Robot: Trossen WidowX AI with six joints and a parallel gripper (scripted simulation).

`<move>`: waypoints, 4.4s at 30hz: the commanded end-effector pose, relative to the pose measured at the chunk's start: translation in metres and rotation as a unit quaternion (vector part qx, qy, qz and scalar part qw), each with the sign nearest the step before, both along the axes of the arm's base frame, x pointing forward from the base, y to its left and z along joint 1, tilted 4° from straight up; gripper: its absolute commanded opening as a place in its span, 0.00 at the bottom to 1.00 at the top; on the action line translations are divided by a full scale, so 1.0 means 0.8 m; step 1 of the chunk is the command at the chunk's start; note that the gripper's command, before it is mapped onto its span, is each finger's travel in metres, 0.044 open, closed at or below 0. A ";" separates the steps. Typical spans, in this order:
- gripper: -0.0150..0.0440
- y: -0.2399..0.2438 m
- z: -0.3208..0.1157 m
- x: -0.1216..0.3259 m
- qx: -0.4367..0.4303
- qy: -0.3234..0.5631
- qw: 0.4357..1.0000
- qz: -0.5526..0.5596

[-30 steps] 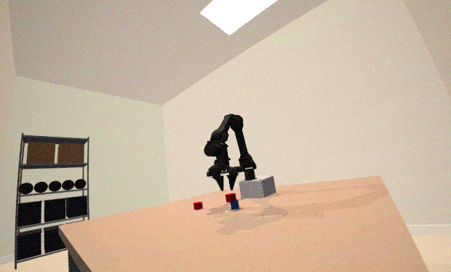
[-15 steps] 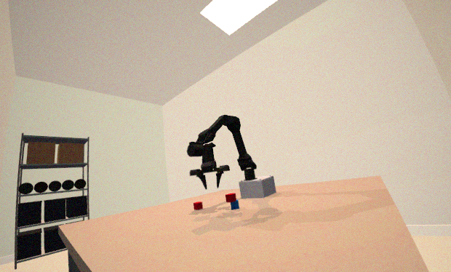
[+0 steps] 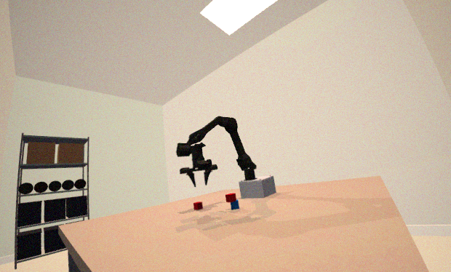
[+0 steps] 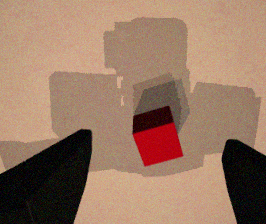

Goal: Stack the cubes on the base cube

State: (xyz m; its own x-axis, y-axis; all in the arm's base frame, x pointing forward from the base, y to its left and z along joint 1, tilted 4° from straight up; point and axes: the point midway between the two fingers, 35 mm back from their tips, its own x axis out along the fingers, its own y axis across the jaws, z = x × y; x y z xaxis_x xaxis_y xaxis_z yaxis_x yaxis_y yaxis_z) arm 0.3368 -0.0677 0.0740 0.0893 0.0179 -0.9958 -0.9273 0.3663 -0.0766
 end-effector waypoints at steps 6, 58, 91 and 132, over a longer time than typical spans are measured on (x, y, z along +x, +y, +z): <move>0.70 -0.056 0.009 -0.008 -0.015 -0.002 0.986 0.165; 0.48 -0.063 -0.126 0.000 -0.017 -0.002 0.981 0.193; 0.43 -0.067 -0.019 -0.004 -0.018 -0.003 0.981 0.193; 0.43 0.058 0.007 -0.017 0.016 0.005 0.991 -0.134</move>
